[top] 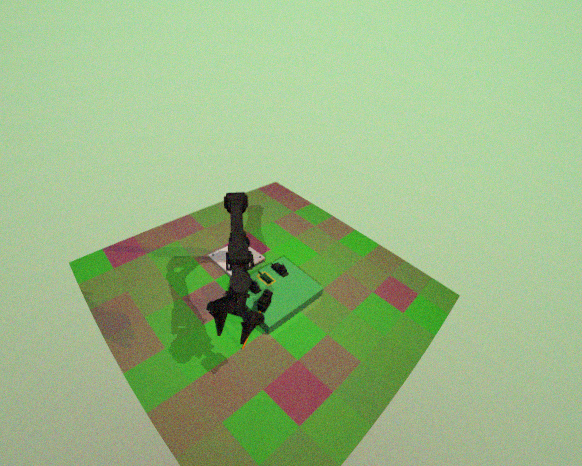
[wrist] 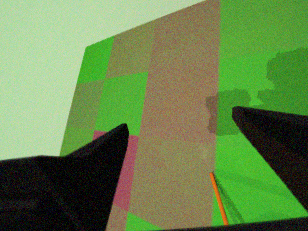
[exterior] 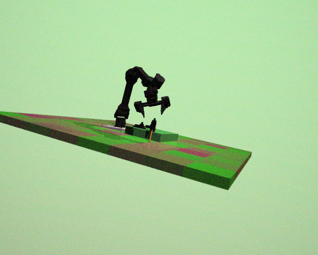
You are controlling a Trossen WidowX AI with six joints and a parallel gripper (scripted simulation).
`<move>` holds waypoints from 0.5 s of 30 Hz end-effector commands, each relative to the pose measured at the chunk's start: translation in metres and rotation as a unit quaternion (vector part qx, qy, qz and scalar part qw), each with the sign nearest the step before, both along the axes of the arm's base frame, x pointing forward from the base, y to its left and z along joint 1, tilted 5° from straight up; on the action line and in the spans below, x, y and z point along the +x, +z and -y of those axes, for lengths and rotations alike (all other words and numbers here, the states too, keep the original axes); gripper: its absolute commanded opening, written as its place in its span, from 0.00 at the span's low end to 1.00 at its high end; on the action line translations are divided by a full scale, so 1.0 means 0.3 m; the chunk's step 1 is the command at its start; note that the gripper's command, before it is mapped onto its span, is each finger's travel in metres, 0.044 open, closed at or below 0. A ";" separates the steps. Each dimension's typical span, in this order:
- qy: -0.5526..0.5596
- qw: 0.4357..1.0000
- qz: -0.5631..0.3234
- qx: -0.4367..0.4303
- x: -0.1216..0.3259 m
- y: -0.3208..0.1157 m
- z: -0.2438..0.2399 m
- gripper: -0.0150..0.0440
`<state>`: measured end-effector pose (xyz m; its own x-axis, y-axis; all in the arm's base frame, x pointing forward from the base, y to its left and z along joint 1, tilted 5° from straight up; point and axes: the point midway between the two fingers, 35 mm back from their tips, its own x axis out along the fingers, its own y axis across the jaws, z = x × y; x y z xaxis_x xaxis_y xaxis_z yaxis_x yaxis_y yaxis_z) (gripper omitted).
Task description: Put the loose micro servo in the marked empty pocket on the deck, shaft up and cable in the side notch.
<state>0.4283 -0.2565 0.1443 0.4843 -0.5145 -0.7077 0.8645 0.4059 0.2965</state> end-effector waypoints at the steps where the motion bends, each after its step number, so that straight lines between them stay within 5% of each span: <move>1: 0.048 0.998 -0.034 -0.017 0.001 0.005 -0.026 1.00; 15: 0.231 0.954 -0.173 -0.081 -0.018 -0.018 -0.113 1.00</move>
